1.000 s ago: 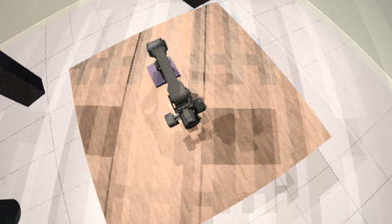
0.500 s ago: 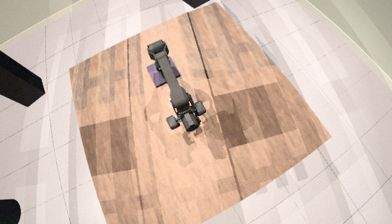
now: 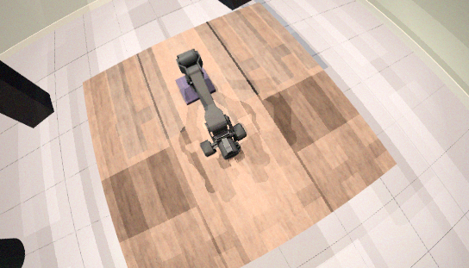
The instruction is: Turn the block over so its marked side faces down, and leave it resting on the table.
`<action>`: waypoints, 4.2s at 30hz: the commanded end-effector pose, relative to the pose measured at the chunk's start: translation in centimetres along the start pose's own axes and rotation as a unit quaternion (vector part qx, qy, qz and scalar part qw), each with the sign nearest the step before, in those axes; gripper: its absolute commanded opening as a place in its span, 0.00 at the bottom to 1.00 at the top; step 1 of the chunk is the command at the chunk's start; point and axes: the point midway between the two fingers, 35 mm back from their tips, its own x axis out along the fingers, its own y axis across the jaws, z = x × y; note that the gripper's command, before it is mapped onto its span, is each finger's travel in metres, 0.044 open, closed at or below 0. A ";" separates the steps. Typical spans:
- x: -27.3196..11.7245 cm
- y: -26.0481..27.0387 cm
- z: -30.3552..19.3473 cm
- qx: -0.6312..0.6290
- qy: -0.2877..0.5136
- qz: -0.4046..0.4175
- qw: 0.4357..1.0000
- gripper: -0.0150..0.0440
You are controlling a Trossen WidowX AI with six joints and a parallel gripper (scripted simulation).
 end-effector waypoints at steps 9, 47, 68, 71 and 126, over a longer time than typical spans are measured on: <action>1.2 -0.1 -0.2 0.001 0.004 -0.002 1.000 0.82; -1.6 -0.1 -0.1 0.002 -0.022 -0.002 1.000 0.25; -1.0 -0.1 -0.1 0.002 -0.177 -0.002 0.984 0.25; -1.0 -0.1 -0.2 0.002 -0.199 -0.002 0.980 0.25; 1.7 -0.1 -0.9 0.000 -0.504 -0.003 0.864 0.25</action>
